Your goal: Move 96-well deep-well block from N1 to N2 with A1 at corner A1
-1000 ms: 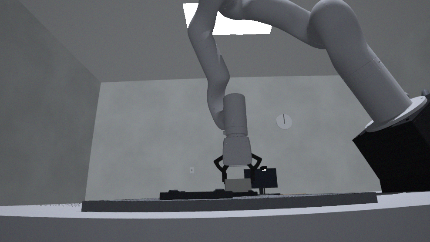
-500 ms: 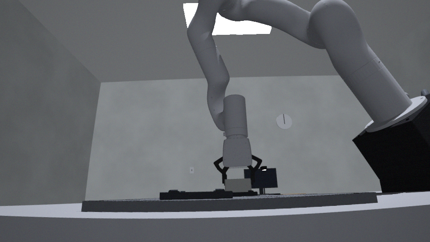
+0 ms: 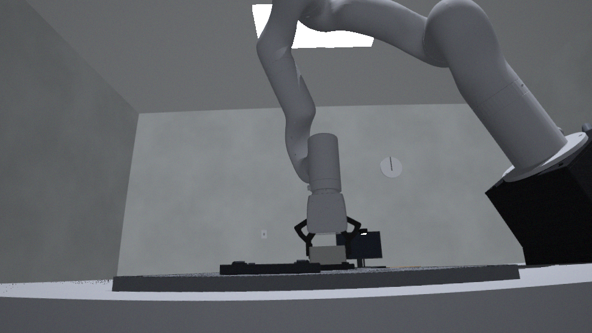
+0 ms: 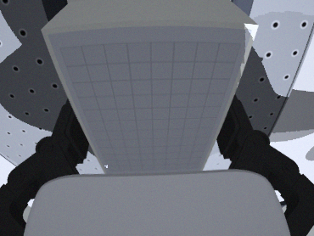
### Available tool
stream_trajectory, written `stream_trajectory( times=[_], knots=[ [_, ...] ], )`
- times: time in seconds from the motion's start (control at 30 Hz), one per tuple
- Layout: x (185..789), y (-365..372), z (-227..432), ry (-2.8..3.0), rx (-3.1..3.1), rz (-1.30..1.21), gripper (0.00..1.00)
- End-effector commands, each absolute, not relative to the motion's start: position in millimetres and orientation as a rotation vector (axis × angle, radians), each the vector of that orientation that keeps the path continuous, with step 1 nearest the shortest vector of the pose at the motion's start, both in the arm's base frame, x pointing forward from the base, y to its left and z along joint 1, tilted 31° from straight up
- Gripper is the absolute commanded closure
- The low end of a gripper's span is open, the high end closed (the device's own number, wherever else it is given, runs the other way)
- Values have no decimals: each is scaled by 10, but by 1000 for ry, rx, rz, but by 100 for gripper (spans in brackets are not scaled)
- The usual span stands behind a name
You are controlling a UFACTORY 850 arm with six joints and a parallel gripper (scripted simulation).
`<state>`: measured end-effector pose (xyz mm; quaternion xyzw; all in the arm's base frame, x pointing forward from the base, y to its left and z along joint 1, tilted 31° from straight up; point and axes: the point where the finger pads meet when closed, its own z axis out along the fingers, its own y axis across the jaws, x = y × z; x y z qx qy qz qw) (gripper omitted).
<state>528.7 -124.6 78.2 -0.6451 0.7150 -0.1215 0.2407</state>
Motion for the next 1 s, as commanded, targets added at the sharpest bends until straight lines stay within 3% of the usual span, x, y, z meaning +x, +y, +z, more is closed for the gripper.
stream_trajectory(
  times=[0.0,0.83,0.87,0.97],
  knots=[
    [5305,-1245,762,1956,-1764,-334,0],
    [5321,-1240,734,1956,-1764,-334,0],
    [5319,-1241,736,1956,-1764,-334,100],
    [5319,-1241,736,1956,-1764,-334,100]
  ],
)
